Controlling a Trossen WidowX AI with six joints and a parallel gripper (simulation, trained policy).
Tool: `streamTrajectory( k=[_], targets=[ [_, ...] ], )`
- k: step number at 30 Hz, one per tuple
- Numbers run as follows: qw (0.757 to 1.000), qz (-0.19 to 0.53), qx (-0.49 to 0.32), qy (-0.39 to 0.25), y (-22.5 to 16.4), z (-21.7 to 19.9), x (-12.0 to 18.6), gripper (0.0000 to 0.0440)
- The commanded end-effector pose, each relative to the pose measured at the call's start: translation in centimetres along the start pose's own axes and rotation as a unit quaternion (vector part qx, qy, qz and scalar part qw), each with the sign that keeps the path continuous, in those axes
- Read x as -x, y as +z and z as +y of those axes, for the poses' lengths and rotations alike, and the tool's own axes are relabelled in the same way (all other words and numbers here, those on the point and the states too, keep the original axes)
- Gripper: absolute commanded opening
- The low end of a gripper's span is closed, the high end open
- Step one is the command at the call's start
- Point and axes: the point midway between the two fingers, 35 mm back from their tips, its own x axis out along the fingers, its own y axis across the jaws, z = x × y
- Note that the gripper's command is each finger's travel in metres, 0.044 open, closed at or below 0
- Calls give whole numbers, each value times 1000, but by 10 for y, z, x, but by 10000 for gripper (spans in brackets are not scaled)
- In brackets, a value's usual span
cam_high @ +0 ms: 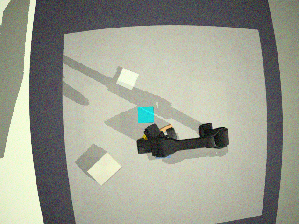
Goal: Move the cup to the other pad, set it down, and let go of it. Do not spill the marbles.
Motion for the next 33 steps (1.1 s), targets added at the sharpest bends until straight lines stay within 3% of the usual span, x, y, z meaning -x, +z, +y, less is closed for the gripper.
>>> streamTrajectory(
  k=[1, 19, 33],
  targets=[
    [1000, -7, -7, 3, 11, 3, -4, 0],
    [997, -35, -67, 21, 73, 7, -39, 0],
    [995, -42, -94, 15, 94, -6, -75, 6]
  ],
)
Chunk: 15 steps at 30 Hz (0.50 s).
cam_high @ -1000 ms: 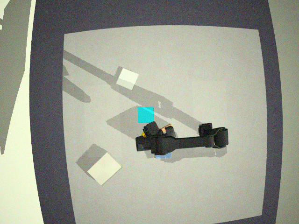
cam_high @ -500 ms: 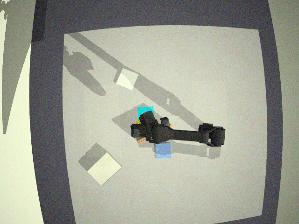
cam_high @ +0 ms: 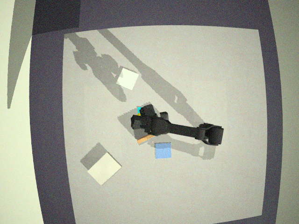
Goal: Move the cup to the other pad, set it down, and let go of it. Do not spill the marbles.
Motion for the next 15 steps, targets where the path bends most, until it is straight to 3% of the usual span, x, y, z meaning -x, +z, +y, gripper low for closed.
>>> streamTrajectory(
  k=[1, 11, 15],
  targets=[
    [1000, -1, 0, -9, 1, -6, -10, 8],
    [999, 1, -14, -31, 6, -23, -30, 54],
    [999, 1, -22, -30, 8, -25, -35, 112]
  ],
)
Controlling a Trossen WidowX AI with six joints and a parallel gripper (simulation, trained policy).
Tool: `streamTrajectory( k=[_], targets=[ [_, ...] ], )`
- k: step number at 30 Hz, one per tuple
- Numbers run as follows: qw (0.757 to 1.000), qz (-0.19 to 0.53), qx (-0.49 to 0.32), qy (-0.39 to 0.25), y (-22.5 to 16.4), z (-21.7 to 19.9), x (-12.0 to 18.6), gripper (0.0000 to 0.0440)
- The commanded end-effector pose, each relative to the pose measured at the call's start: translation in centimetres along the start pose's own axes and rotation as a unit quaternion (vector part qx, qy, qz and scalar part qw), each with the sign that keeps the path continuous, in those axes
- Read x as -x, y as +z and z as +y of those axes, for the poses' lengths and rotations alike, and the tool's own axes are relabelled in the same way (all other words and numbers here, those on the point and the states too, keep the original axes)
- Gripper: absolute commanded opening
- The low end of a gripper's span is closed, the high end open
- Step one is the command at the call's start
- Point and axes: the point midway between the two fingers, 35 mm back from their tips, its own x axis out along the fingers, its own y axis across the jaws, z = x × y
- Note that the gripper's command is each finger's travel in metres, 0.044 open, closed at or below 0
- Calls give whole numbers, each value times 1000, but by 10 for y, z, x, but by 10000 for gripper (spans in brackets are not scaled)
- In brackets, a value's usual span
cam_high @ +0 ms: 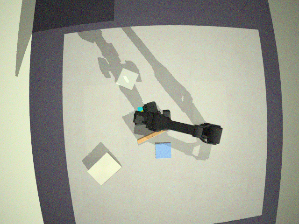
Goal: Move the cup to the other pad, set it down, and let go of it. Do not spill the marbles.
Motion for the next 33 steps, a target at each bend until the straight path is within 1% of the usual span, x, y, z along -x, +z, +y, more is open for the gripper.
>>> streamTrajectory(
  k=[1, 2, 13, 24, 27, 33],
  targets=[
    [1000, 0, -5, 2, 2, -1, -3, 132],
    [1000, 0, -7, 7, 3, 0, -2, 145],
    [999, 12, -23, 36, 7, -3, 17, 177],
    [997, 15, -45, 67, 14, -8, 48, 226],
    [996, 12, -50, 78, 18, -7, 59, 258],
    [994, 9, -67, 90, 28, -7, 77, 385]
  ],
)
